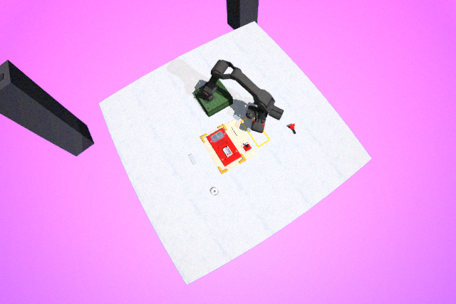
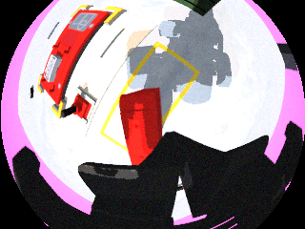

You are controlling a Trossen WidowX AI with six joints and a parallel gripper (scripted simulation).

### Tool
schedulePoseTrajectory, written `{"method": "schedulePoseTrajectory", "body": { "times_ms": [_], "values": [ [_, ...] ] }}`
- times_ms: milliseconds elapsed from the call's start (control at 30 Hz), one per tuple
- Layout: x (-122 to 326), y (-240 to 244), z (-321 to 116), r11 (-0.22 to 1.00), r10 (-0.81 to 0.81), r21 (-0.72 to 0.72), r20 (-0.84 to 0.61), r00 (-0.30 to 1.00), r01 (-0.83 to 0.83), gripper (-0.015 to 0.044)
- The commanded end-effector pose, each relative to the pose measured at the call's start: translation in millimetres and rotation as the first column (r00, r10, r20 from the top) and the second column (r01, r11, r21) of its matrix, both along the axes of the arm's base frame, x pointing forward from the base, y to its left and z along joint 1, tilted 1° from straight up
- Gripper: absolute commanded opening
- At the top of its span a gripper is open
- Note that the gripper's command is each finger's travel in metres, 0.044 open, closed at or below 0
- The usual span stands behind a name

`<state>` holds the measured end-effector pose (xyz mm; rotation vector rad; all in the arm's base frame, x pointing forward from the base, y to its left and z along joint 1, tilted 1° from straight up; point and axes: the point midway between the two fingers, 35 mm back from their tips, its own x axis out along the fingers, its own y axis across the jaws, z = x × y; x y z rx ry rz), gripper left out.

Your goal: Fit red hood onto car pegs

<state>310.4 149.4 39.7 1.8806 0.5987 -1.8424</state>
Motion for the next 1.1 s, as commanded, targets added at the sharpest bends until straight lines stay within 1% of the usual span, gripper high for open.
{"method": "schedulePoseTrajectory", "body": {
  "times_ms": [0,1067],
  "values": [
    [2,-3,0,1.0,0.005,0.001,-0.003,1.0,-0.005,0.0],
    [19,-26,0,1.0,0.005,-0.001,-0.001,1.0,-0.005,0.0]
  ]
}}
